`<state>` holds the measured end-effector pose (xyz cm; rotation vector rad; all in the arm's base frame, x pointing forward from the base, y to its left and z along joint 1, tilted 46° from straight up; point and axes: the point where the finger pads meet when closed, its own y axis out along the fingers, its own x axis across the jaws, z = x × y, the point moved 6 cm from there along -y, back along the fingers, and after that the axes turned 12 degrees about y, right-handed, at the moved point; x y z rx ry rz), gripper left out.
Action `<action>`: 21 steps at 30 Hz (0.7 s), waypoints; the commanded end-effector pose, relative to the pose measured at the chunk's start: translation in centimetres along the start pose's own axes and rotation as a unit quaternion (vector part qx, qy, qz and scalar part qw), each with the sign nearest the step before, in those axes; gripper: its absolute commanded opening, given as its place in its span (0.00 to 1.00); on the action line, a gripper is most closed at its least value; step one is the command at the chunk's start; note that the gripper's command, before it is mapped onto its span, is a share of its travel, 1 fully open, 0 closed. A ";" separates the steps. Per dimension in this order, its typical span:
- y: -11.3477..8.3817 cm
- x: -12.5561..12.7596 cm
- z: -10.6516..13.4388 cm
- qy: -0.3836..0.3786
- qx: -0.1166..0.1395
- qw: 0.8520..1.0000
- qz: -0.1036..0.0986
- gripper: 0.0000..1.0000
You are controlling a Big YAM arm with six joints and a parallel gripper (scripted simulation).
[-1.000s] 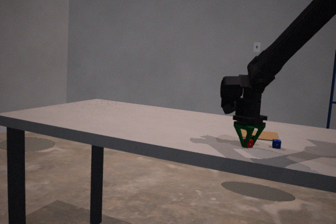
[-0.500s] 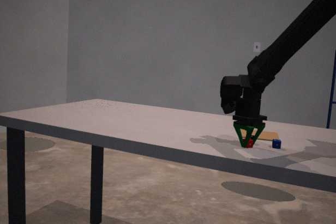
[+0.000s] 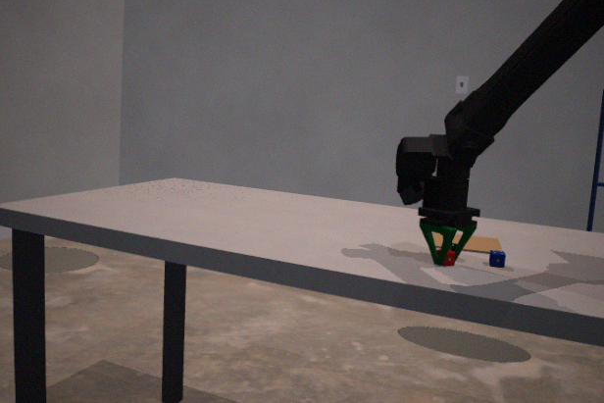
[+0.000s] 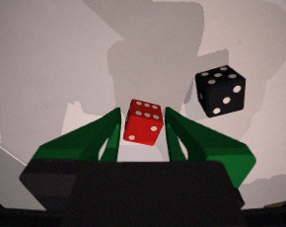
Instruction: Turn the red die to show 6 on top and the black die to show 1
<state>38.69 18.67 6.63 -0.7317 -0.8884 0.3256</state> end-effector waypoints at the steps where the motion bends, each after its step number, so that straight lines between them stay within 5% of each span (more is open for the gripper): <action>1: -0.8 0.9 -0.4 -0.001 -0.011 1.000 -0.012 0.40; 9: -0.8 0.9 -0.4 -0.001 -0.011 1.000 -0.012 0.40; 10: -0.8 0.9 -0.4 -0.001 -0.011 1.000 -0.012 0.20; 21: -0.8 0.9 -0.4 -0.001 -0.011 1.000 -0.012 0.20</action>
